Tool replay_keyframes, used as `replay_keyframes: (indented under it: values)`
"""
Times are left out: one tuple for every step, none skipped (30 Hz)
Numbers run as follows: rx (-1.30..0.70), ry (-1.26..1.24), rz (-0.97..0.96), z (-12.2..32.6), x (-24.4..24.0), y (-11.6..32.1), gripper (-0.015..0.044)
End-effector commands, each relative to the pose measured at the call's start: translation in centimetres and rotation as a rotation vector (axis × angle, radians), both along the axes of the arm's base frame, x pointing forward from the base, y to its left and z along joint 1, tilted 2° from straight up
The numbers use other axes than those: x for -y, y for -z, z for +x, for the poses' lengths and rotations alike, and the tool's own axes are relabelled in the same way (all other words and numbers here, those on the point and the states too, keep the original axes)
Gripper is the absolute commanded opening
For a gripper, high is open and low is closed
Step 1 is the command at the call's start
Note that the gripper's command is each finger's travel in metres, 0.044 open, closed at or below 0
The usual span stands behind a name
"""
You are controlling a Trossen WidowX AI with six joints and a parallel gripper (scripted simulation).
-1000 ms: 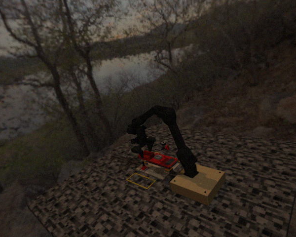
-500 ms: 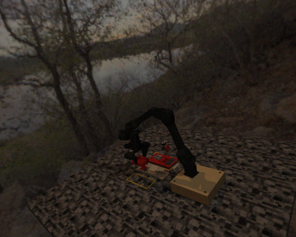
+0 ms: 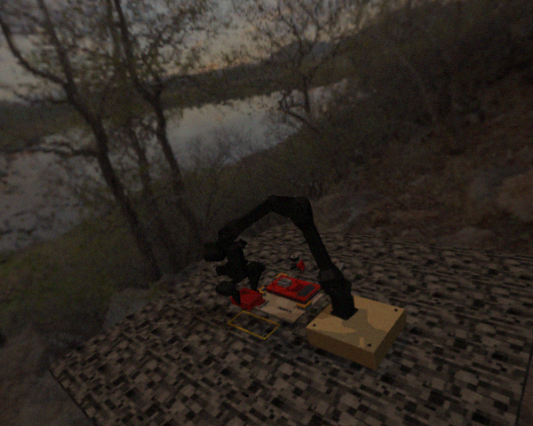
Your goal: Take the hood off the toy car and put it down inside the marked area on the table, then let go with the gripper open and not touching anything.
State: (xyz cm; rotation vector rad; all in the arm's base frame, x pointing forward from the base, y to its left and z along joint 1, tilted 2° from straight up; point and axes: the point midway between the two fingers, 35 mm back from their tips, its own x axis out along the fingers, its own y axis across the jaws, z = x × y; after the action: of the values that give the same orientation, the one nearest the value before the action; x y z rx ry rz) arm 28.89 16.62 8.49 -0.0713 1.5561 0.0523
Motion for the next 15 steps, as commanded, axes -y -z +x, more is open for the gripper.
replay_keyframes:
  values:
    - [0.007,0.011,0.006,0.0,0.0,-0.2,0.0]
    - [0.007,0.011,0.006,0.0,0.0,-0.1,0.0]
    - [0.007,0.011,0.006,0.0,0.0,0.0,0.0]
    - [0.007,0.011,0.006,0.0,0.0,0.1,0.0]
    - [0.007,0.011,0.006,0.1,0.0,0.1,0.0]
    - [0.007,0.011,0.006,0.1,0.0,0.2,0.0]
    - [0.007,0.011,0.006,0.1,0.0,0.3,0.0]
    - [0.007,0.011,0.006,0.1,0.0,0.4,0.0]
    - [0.007,0.011,0.006,0.1,0.0,0.5,0.0]
    - [0.007,0.011,0.006,0.1,0.0,0.6,0.0]
    - [0.007,0.011,0.006,0.1,-0.1,0.7,0.0]
    - [0.007,0.011,0.006,0.1,-0.1,0.7,0.0]
    - [0.007,0.011,0.006,0.1,-0.1,0.8,0.0]
    - [0.007,0.011,0.006,0.1,-0.1,0.9,0.0]
    - [0.007,0.011,0.006,0.1,-0.1,1.0,0.0]
